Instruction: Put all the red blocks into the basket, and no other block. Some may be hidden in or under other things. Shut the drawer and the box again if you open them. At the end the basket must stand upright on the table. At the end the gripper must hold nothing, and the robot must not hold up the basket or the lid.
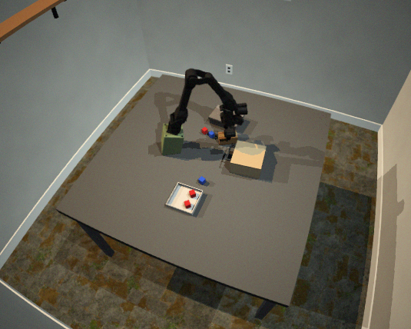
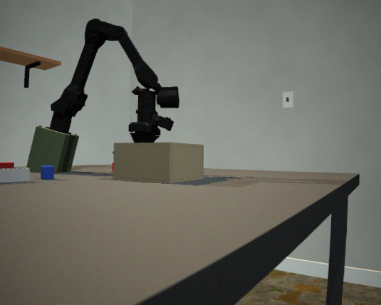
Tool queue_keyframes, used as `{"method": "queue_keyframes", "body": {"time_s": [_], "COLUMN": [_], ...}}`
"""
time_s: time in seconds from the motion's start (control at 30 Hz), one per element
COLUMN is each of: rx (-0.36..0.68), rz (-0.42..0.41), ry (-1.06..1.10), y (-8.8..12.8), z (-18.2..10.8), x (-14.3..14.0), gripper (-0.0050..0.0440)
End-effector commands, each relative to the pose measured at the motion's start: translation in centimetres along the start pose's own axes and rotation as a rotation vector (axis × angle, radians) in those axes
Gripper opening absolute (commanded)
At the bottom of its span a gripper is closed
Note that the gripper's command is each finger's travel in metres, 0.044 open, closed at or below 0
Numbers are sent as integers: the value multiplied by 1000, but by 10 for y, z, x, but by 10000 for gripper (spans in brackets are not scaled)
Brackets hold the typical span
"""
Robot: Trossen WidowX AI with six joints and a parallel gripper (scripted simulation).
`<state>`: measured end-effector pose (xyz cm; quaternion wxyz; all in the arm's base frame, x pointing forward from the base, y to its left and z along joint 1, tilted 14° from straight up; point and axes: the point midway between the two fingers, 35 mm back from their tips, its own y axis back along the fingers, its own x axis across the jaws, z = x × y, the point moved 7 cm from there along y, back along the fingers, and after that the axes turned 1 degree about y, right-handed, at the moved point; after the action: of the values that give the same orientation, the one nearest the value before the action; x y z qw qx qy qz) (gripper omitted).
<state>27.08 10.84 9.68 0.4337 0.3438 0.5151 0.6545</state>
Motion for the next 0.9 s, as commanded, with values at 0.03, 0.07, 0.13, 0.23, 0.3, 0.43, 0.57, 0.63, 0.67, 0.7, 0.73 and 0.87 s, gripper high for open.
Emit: {"method": "queue_keyframes", "body": {"time_s": [0.03,0.07,0.13,0.23,0.3,0.43,0.57,0.63,0.67,0.7,0.73,0.87], "rx": [-15,-15,-15,-15,-15,-15,-15,-15,-15,-15,-14,-14], "rz": [2,2,2,2,2,2,2,3,3,4,4,6], "ry": [2,2,2,2,2,2,2,-65,-131,-198,-265,-472], "y": [29,35,49,69,80,80,80,80,80,80,80,80], "z": [2,2,2,1,1,1,1,-7,-13,-19,-26,-55], "x": [0,0,0,0,0,0,0,5,13,21,29,55], "gripper": [440,440,440,440,440,440,440,233,233,233,233,233]}}
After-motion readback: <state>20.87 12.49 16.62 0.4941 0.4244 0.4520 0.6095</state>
